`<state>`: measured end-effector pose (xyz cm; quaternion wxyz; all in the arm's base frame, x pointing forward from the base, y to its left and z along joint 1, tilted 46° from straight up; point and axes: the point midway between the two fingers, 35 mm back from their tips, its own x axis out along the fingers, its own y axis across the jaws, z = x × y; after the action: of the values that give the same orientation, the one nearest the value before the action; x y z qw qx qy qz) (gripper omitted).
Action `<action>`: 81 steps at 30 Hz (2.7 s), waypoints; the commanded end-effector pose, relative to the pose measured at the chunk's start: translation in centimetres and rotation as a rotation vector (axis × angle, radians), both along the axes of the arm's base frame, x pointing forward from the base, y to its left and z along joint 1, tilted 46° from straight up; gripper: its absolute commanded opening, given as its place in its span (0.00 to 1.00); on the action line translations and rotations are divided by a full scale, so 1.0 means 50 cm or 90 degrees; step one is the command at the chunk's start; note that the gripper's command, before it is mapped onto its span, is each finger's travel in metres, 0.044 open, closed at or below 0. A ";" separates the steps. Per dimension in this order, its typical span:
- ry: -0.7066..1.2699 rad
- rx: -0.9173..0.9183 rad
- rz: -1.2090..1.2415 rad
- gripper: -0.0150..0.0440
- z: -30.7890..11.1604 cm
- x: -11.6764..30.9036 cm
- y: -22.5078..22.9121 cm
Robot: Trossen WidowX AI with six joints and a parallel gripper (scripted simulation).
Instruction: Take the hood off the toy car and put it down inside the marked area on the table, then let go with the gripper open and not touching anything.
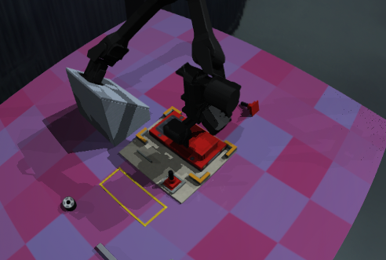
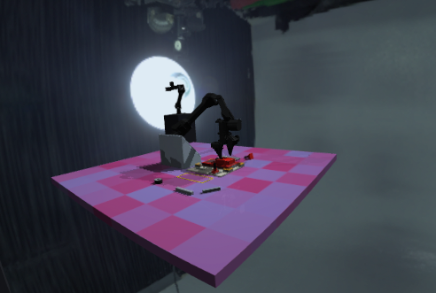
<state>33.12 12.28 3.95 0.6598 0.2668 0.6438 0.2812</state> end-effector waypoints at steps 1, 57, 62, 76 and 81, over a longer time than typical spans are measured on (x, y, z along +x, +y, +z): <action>0.008 0.002 0.000 1.00 -0.010 -0.006 0.008; 0.003 0.003 0.001 0.78 -0.035 -0.003 0.036; 0.003 0.003 0.001 0.72 -0.035 -0.003 0.036; 0.003 0.002 0.001 0.25 -0.025 -0.003 0.025; 0.003 0.002 0.000 0.25 -0.020 -0.003 0.020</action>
<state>32.90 13.45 2.69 0.6564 0.2695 0.6464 0.2804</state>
